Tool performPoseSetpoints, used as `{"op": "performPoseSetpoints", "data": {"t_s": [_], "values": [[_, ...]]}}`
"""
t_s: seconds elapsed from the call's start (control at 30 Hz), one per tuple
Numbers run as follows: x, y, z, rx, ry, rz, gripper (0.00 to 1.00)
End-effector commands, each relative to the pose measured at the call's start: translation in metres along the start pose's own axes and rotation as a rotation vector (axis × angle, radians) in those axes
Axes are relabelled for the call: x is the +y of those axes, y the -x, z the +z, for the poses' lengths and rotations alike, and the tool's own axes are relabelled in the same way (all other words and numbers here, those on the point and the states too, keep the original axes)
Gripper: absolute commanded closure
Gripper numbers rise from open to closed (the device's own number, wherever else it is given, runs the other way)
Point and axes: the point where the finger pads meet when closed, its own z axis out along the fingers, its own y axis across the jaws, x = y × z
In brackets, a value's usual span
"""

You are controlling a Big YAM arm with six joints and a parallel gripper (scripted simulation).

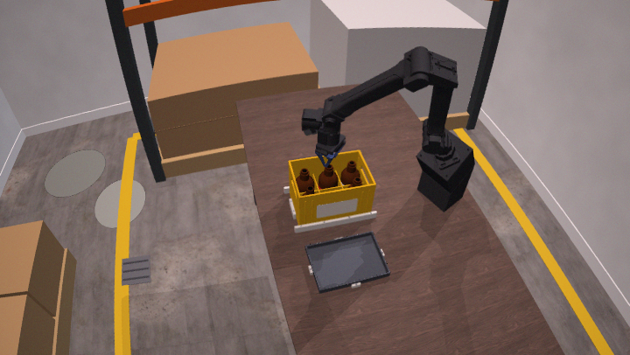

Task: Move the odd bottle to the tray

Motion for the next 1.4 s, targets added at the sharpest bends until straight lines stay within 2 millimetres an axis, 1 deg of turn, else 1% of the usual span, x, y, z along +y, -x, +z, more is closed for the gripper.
{"op": "performPoseSetpoints", "data": {"t_s": [0.0,0.27,0.47,0.53,0.73,1.03,1.1,1.13,1.23,1.37], "values": [[0.002,0.018,-0.001,-0.015,0.003,-0.001,0.39],[0.004,0.017,0.002,-0.019,0.007,-0.005,0.39],[0.005,0.007,0.011,0.001,0.004,-0.003,0.39],[0.005,0.007,0.011,0.001,0.004,-0.003,0.39],[-0.001,-0.002,0.021,0.018,-0.004,0.007,0.39],[-0.001,-0.003,0.033,0.018,-0.004,0.007,0.39],[-0.001,-0.003,0.033,0.018,-0.004,0.007,0.39],[0.002,0.002,0.032,0.009,0.000,0.003,0.39],[-0.001,-0.002,0.038,0.017,-0.004,0.007,0.39],[-0.001,-0.003,0.043,0.018,-0.004,0.007,0.39]]}}
